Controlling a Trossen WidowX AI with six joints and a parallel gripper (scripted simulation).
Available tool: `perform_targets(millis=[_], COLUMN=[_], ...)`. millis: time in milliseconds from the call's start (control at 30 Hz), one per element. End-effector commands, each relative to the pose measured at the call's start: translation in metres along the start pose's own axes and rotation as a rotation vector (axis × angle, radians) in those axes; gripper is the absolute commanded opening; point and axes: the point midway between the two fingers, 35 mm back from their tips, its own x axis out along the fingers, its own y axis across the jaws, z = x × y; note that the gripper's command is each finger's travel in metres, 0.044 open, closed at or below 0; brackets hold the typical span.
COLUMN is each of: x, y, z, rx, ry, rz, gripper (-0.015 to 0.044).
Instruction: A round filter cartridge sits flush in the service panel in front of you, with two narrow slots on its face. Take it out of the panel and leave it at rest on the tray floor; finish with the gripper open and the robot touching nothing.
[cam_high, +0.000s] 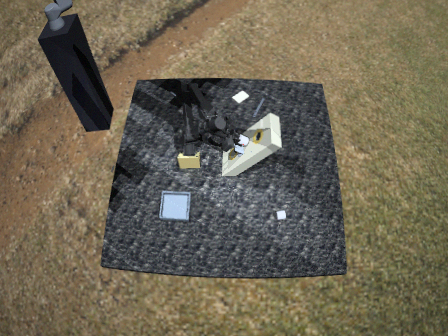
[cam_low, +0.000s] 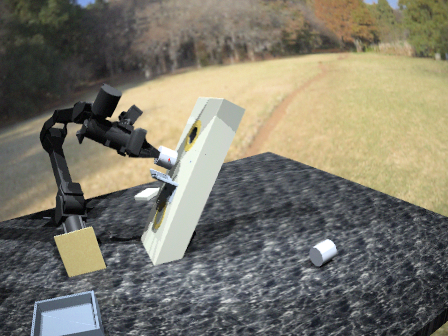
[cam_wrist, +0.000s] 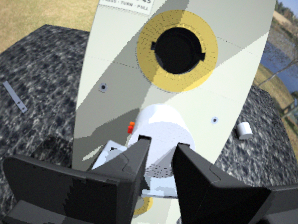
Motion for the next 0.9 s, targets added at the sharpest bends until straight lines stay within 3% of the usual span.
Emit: perform_targets(millis=[0,100,533,767,867], x=[0.000,0.000,0.000,-0.008,-0.009], y=[0.000,0.000,0.001,-0.009,-0.010], z=[0.000,0.000,-0.005,0.063,0.070], rx=[0.000,0.000,-0.009,-0.009,-0.010], ry=[0.000,0.000,-0.008,-0.008,-0.008], rz=[0.000,0.000,0.002,0.002,0.002], gripper=[0.0026,0.0094,0.0094,0.0094,0.0094])
